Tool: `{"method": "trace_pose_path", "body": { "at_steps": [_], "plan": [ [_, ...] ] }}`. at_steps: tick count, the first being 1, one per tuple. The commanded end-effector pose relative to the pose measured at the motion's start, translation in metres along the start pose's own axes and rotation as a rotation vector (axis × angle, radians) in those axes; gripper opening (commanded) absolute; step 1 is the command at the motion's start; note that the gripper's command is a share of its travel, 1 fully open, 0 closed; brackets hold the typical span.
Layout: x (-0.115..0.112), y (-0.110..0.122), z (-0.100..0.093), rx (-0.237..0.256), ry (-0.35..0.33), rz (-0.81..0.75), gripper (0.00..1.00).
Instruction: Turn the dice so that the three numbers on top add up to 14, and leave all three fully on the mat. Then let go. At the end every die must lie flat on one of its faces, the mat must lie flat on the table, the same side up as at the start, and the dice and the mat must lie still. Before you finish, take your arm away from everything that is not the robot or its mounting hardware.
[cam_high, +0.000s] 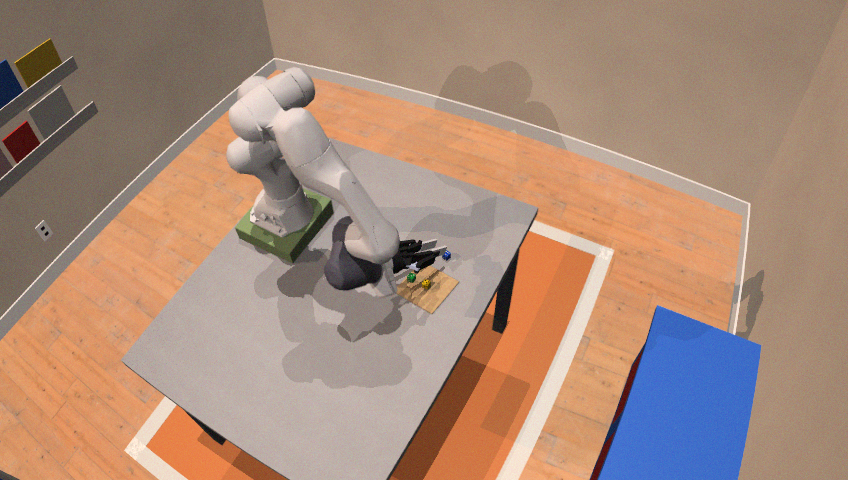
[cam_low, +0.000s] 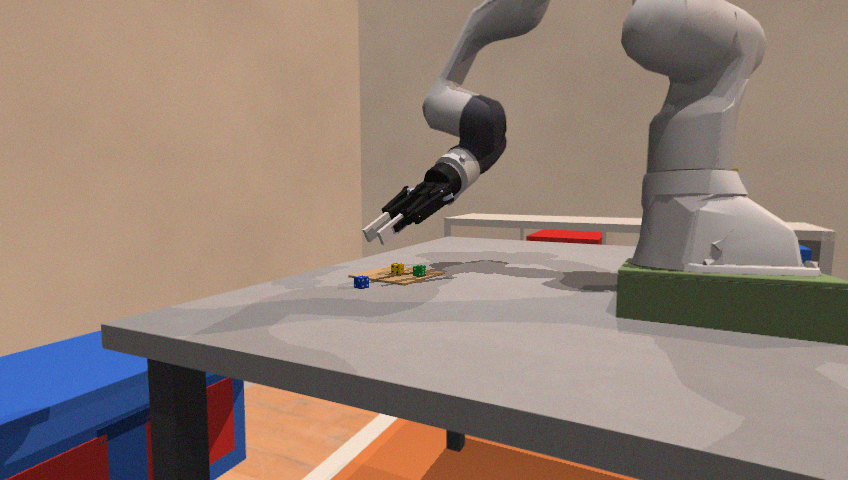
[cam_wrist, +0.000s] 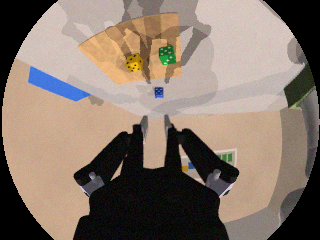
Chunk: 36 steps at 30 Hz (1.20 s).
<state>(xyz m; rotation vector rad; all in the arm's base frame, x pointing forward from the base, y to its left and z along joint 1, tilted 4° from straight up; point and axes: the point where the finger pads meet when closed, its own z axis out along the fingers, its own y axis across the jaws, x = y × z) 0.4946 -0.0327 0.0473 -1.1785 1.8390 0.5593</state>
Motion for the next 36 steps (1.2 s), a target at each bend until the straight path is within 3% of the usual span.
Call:
{"method": "trace_pose_path", "body": {
  "at_steps": [1,10,16,36],
  "plan": [
    [-0.009,0.003,-0.002,-0.010,-0.007,0.034,0.21],
    [-0.012,0.003,-0.001,-0.010,0.027,0.034,0.21],
    [-0.029,-0.001,0.008,0.004,0.265,0.024,0.21],
    [-0.045,0.003,0.019,-0.021,0.549,0.032,0.21]
  ]
}}
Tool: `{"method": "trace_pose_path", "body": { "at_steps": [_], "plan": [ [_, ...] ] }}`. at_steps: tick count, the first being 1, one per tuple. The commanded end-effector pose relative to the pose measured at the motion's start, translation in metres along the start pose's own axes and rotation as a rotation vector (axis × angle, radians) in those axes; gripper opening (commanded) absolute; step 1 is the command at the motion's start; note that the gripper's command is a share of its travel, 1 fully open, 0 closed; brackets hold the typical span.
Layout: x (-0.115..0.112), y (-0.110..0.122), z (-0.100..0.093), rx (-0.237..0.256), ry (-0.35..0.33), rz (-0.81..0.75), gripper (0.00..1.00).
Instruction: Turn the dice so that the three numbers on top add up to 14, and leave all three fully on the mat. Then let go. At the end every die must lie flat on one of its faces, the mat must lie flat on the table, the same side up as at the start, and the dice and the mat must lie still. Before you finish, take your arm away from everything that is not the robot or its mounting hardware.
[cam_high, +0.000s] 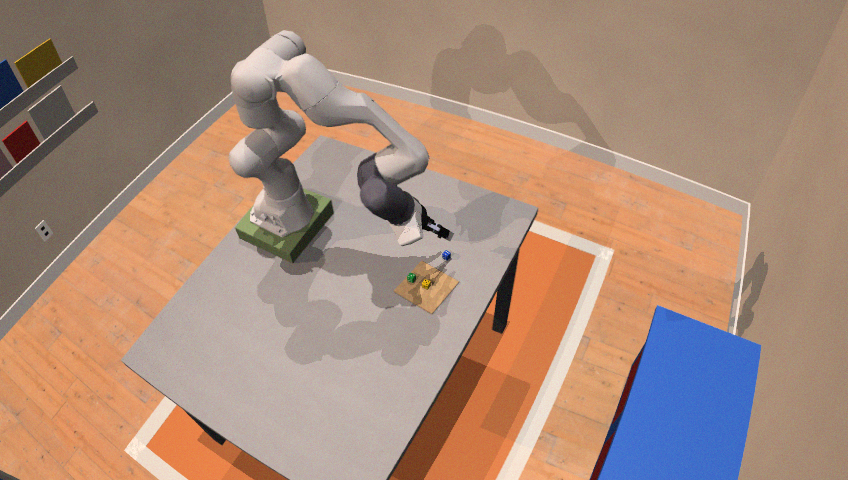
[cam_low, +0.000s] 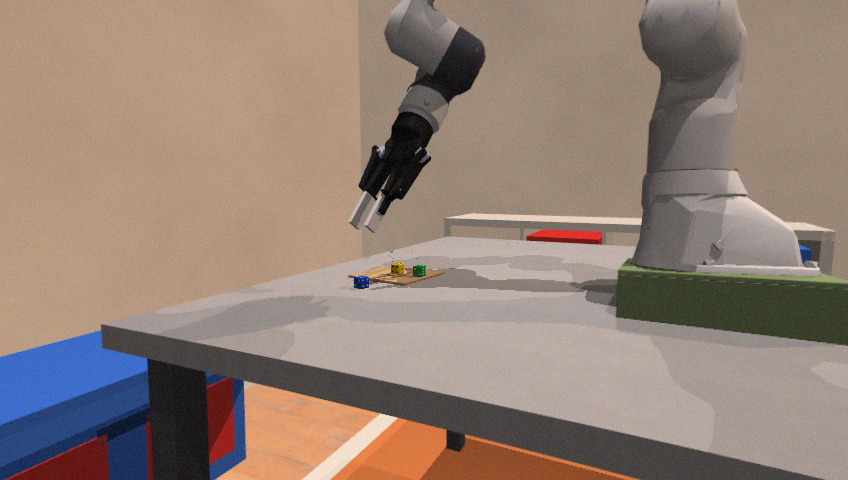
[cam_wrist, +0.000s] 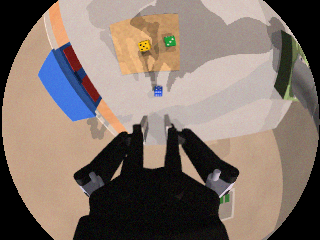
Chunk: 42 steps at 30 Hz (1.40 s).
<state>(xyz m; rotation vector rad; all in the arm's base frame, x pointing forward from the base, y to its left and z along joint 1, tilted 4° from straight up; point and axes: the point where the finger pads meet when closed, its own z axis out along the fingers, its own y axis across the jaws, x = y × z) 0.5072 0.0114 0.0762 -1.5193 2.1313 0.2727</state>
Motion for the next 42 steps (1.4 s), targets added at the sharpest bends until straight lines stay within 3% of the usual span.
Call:
{"method": "trace_pose_path", "body": {
  "at_steps": [1,6,9,10,12,26,27,42],
  "plan": [
    [0.005,-0.003,-0.001,-0.022,0.097,0.142,0.21],
    [0.001,-0.003,-0.001,-0.028,0.156,0.142,0.21],
    [0.001,-0.003,-0.001,-0.028,0.158,0.142,0.21],
    [-0.003,-0.005,-0.001,-0.028,0.205,0.140,0.21],
    [-0.005,-0.005,-0.001,-0.029,0.226,0.140,0.21],
    [-0.011,-0.006,-0.001,-0.035,0.321,0.139,0.21],
    [-0.015,-0.006,-0.001,-0.039,0.364,0.138,0.21],
    [-0.024,-0.008,-0.001,-0.047,0.478,0.136,0.21]
  ]
}}
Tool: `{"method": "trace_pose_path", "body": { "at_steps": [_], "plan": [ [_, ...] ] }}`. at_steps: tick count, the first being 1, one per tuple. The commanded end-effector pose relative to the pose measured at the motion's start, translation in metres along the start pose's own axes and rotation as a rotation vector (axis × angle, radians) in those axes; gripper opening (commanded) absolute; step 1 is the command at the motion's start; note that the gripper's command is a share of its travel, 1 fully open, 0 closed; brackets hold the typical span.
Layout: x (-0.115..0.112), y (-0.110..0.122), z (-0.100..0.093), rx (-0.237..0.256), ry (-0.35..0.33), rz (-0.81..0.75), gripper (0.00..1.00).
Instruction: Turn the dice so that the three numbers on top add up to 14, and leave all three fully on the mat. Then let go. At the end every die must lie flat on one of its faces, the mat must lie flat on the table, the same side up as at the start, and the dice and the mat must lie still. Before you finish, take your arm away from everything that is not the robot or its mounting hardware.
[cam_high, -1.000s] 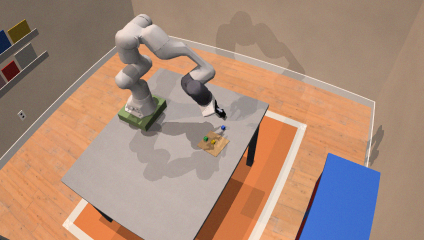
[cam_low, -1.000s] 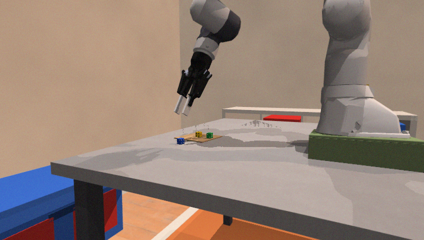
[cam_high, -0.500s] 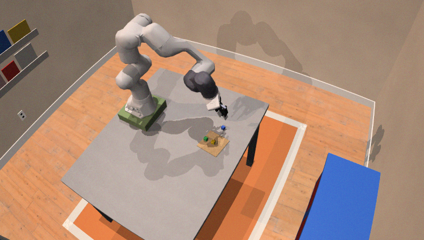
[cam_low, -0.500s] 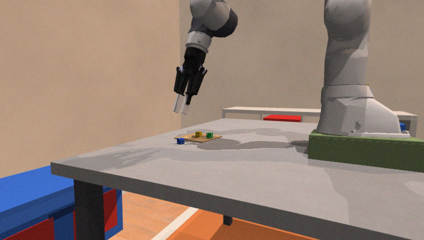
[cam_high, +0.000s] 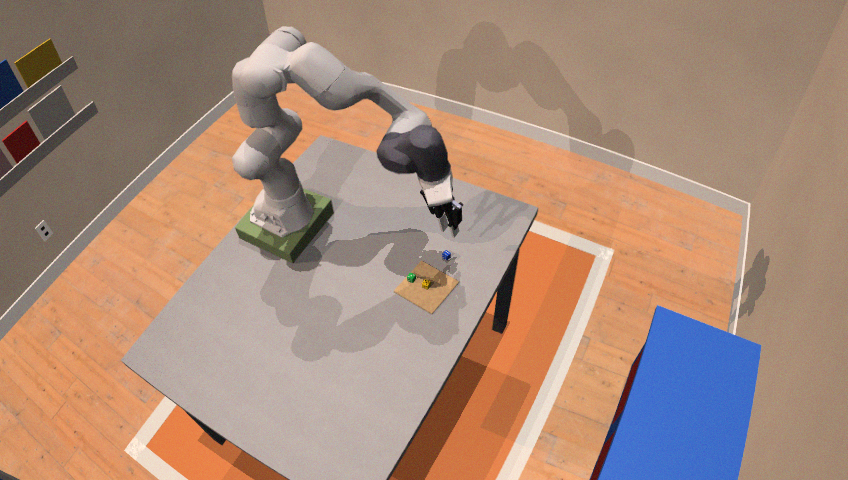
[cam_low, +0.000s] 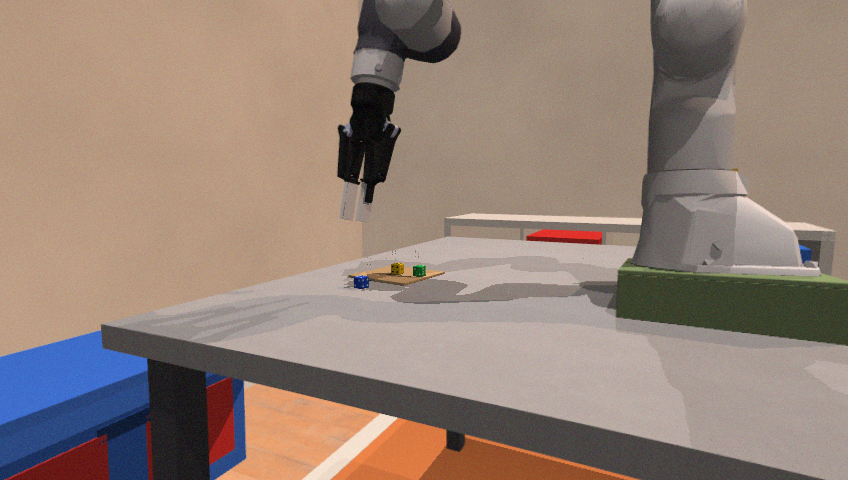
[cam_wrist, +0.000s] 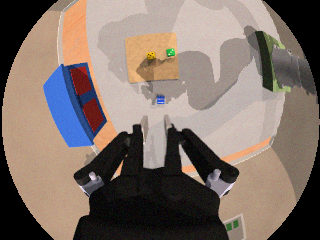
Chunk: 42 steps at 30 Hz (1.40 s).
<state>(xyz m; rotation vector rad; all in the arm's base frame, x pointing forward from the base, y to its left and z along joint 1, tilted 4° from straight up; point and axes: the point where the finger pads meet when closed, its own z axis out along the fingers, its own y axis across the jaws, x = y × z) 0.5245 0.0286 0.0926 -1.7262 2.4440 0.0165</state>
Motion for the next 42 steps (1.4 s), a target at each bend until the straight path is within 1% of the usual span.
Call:
{"method": "trace_pose_path", "body": {
  "at_steps": [1,3,5,8,12,13,25,27,29,30,32,34,36,42],
  "plan": [
    [-0.001,0.004,0.001,-0.027,0.099,0.138,0.21],
    [-0.003,0.004,0.000,-0.031,0.127,0.137,0.21],
    [-0.004,0.004,0.000,-0.032,0.137,0.136,0.21],
    [-0.007,0.003,-0.001,-0.033,0.179,0.136,0.21],
    [-0.008,0.003,-0.002,-0.032,0.202,0.137,0.21],
    [-0.008,0.003,-0.002,-0.032,0.202,0.137,1.00],
    [-0.008,0.003,-0.002,-0.033,0.202,0.126,1.00],
    [-0.007,0.003,-0.001,-0.039,0.202,0.064,1.00],
    [-0.006,0.003,0.003,-0.052,0.199,-0.072,1.00],
    [-0.005,0.003,0.004,-0.056,0.199,-0.112,1.00],
    [-0.005,0.003,0.005,-0.060,0.198,-0.150,1.00],
    [-0.005,0.003,0.005,-0.060,0.198,-0.150,1.00],
    [-0.004,0.003,0.007,-0.066,0.196,-0.211,1.00],
    [-0.003,0.004,0.009,-0.076,0.194,-0.313,1.00]
  ]
}}
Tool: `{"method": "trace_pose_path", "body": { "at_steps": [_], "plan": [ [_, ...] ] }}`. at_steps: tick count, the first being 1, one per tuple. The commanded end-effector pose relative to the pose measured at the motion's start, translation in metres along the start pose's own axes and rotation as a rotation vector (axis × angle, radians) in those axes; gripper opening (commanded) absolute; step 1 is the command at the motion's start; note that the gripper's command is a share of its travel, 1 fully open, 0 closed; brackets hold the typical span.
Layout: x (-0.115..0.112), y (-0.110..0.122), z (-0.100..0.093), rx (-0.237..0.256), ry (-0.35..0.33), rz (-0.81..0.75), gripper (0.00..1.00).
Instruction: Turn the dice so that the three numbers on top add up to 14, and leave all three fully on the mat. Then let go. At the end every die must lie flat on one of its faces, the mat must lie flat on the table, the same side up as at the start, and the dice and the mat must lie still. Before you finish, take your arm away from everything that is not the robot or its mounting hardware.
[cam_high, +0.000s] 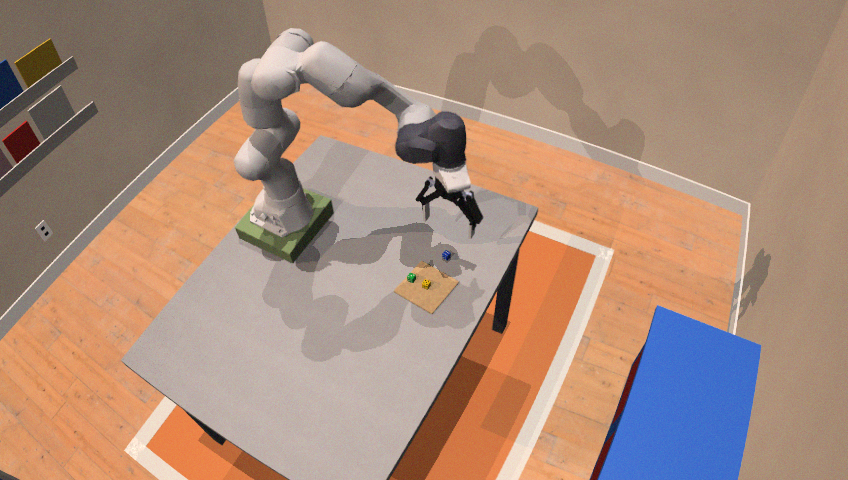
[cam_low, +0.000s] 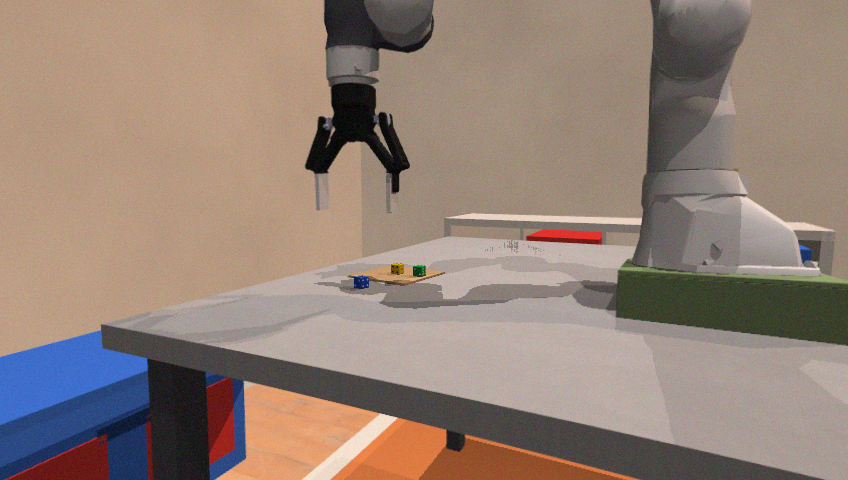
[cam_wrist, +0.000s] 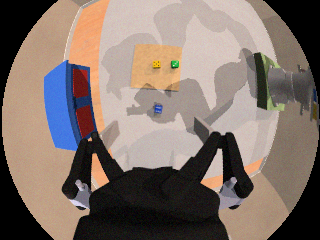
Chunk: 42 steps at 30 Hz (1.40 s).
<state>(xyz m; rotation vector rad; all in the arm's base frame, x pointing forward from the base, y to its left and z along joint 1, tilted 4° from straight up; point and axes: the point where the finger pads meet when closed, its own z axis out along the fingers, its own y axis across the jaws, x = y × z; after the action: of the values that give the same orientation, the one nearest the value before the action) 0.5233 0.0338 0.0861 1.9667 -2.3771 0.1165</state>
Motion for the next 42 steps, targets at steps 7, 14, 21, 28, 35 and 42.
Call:
{"method": "trace_pose_path", "body": {
  "at_steps": [7,14,21,28,35,42],
  "plan": [
    [0.001,0.001,0.006,-0.002,-0.012,-0.272,1.00],
    [0.001,0.001,0.009,-0.001,-0.012,-0.381,1.00],
    [0.002,0.001,0.012,0.000,-0.012,-0.499,1.00],
    [0.002,0.002,0.015,0.000,-0.012,-0.608,1.00],
    [0.003,0.002,0.018,0.001,-0.012,-0.724,1.00],
    [0.003,0.002,0.021,0.002,-0.012,-0.825,1.00]
  ]
}}
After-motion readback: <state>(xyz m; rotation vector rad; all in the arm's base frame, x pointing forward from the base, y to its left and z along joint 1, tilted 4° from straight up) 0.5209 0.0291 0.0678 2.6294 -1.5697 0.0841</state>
